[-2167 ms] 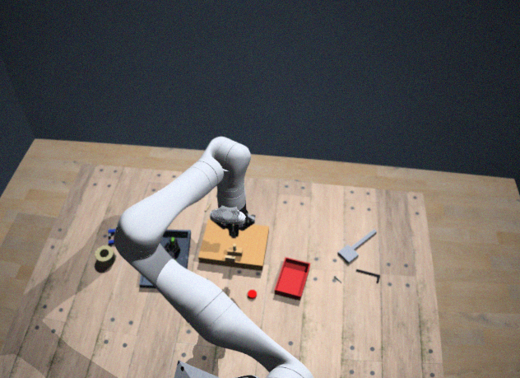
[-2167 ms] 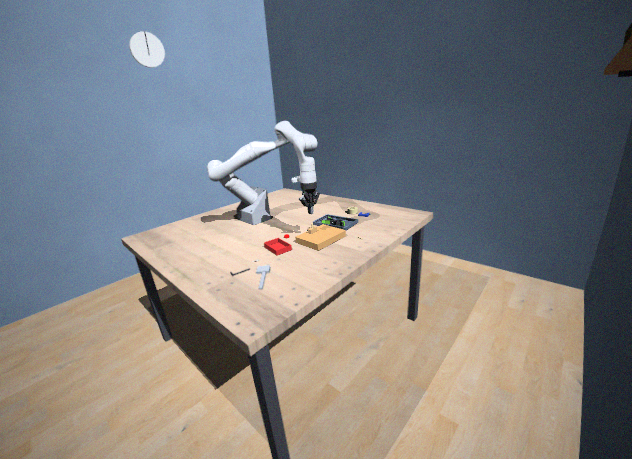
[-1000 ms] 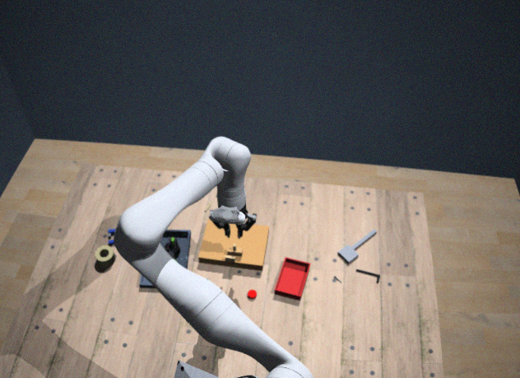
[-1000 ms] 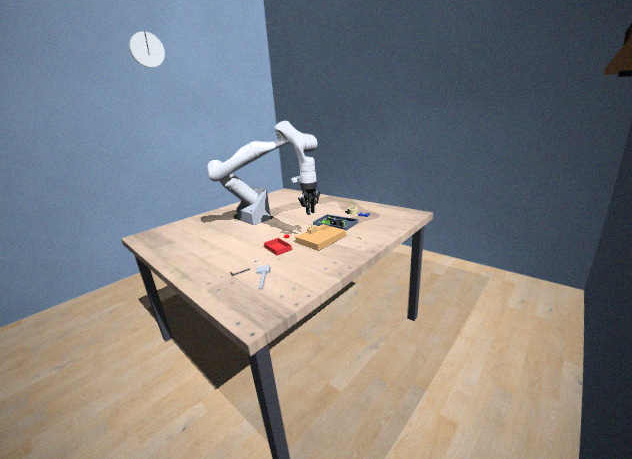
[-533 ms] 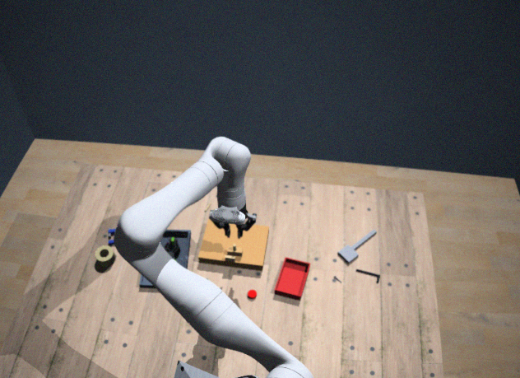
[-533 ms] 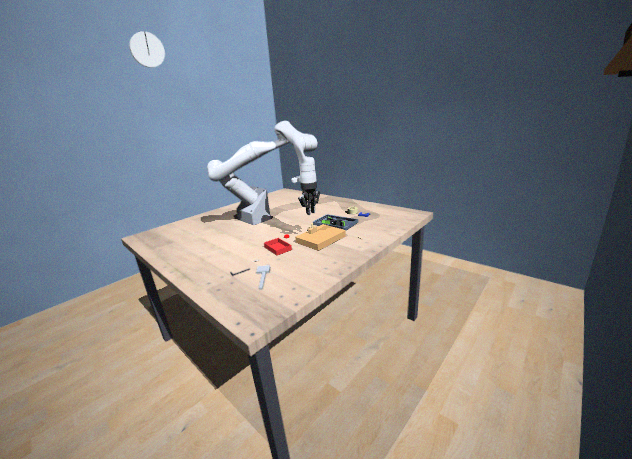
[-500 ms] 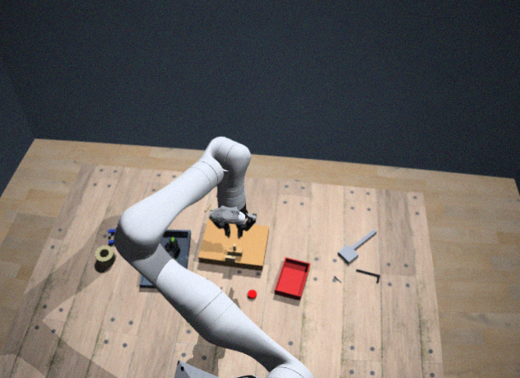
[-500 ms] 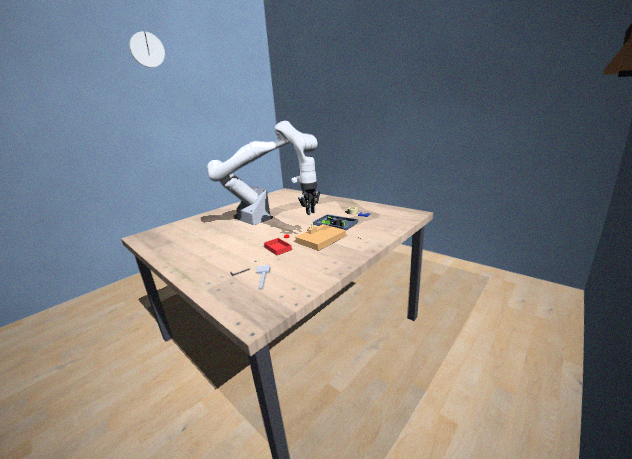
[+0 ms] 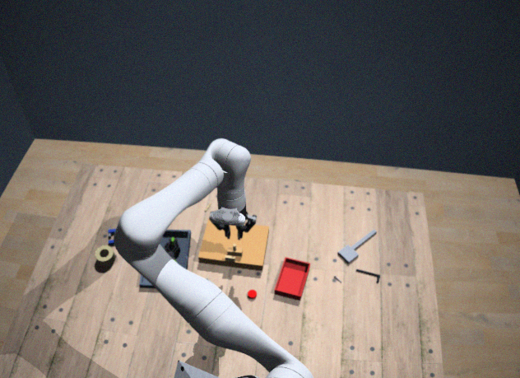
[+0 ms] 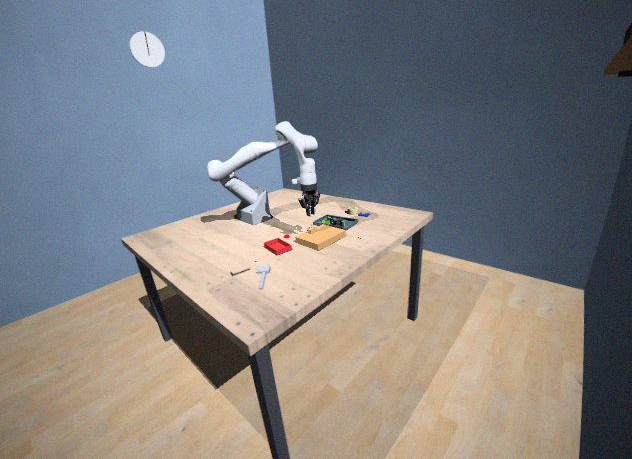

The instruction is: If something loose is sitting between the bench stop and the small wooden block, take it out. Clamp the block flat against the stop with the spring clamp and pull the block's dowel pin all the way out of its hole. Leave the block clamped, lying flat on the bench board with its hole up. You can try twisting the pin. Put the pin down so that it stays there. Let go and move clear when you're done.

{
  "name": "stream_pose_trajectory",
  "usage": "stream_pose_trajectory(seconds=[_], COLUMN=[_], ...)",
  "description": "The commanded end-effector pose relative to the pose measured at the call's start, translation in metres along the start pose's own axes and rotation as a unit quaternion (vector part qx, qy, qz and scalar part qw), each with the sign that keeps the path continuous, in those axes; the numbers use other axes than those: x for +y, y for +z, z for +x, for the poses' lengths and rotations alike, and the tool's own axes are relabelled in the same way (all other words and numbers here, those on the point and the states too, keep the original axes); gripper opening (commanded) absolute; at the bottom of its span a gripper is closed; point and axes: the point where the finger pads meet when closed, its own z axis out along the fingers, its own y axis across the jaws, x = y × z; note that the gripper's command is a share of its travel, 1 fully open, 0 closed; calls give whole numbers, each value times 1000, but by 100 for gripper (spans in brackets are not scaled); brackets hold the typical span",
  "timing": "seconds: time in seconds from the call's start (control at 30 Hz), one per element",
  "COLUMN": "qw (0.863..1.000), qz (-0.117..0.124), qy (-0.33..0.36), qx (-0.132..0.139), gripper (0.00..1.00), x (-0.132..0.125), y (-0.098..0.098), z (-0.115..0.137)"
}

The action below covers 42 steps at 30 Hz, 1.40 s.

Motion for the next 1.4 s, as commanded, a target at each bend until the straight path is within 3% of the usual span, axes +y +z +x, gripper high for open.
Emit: stream_pose_trajectory(seconds=[0.0,0.9,1.37], qw=[1000,1000,1000], qz=[0,0,0], qy=[0,0,0], qx=[-1,-1,-1], gripper=[34,34,34], x=[0,1,1], y=[-1,25,30], z=[0,-1,-1])
